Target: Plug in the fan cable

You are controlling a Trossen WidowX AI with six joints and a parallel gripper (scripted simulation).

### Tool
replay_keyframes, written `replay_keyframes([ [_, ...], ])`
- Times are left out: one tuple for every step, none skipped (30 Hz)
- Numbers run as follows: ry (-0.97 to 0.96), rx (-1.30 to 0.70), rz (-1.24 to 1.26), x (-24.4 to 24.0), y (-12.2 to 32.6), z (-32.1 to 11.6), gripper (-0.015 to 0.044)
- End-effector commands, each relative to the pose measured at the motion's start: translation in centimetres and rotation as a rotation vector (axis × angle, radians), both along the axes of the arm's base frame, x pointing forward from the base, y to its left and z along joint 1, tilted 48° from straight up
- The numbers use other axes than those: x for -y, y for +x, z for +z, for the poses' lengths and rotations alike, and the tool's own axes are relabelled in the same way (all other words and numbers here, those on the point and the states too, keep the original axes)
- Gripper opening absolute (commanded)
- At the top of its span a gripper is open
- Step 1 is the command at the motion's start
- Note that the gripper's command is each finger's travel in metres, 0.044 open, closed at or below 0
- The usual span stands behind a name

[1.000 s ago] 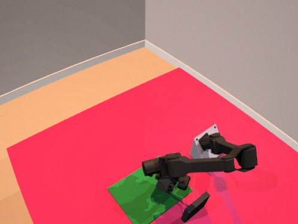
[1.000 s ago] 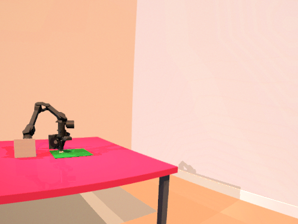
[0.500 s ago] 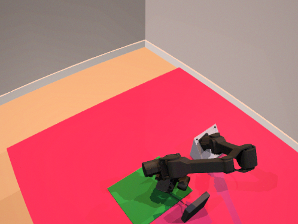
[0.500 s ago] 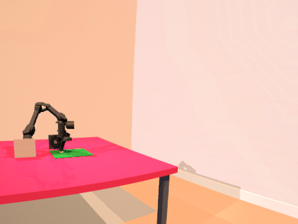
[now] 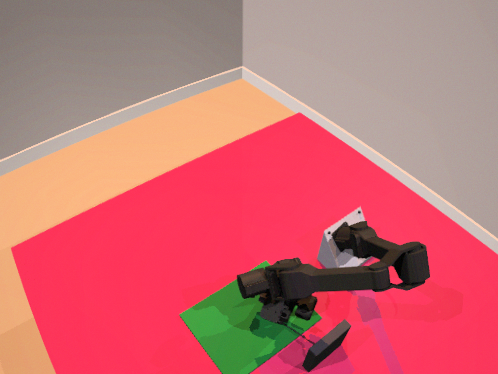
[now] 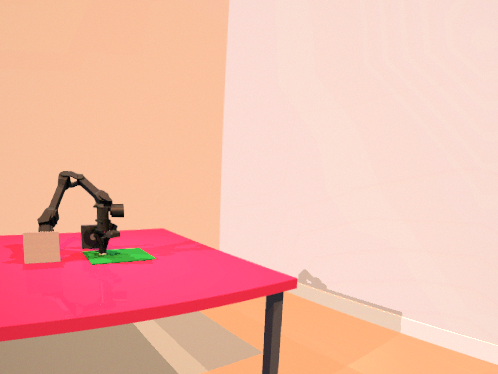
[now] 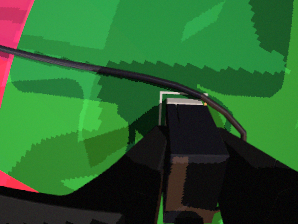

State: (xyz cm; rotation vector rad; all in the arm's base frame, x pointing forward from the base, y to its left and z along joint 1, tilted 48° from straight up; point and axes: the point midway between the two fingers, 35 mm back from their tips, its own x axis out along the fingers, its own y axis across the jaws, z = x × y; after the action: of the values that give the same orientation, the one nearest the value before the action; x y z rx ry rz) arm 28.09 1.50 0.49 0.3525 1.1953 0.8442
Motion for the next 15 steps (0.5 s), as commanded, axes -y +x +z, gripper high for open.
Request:
replay_keyframes([
  [0.004,-0.002,-0.001,-0.29,0.03,-0.18,0.0],
  [0.004,-0.002,-0.001,-0.34,0.04,-0.22,0.0],
  [0.004,-0.002,-0.001,-0.39,0.04,-0.27,0.0],
  [0.0,0.0,0.0,-0.15,0.02,-0.13,0.0026],
  [0.0,0.0,0.0,-0.15,0.02,-0.13,0.0053],
  [0.0,0.0,0.0,-0.15,0.02,-0.13,0.0079],
  [0.0,0.0,0.0,-0.15,0.02,-0.13,0.0105],
  [0.0,0.0,0.0,-0.15,0.02,-0.13,0.0131],
  [0.0,0.0,0.0,-0.15,0.02,-0.13,0.0157],
  [0.0,0.0,0.0,-0.15,0.02,-0.13,0.0184],
  [0.0,0.0,0.0,-0.15,0.02,-0.13,0.021],
  [0.0,0.0,0.0,-0.15,0.02,-0.13,0.0236],
  [0.0,0.0,0.0,-0.15,0.02,-0.13,0.026],
  [0.0,0.0,0.0,-0.15,0.02,-0.13,0.026],
  [0.0,0.0,0.0,-0.15,0.02,-0.13,0.026],
])
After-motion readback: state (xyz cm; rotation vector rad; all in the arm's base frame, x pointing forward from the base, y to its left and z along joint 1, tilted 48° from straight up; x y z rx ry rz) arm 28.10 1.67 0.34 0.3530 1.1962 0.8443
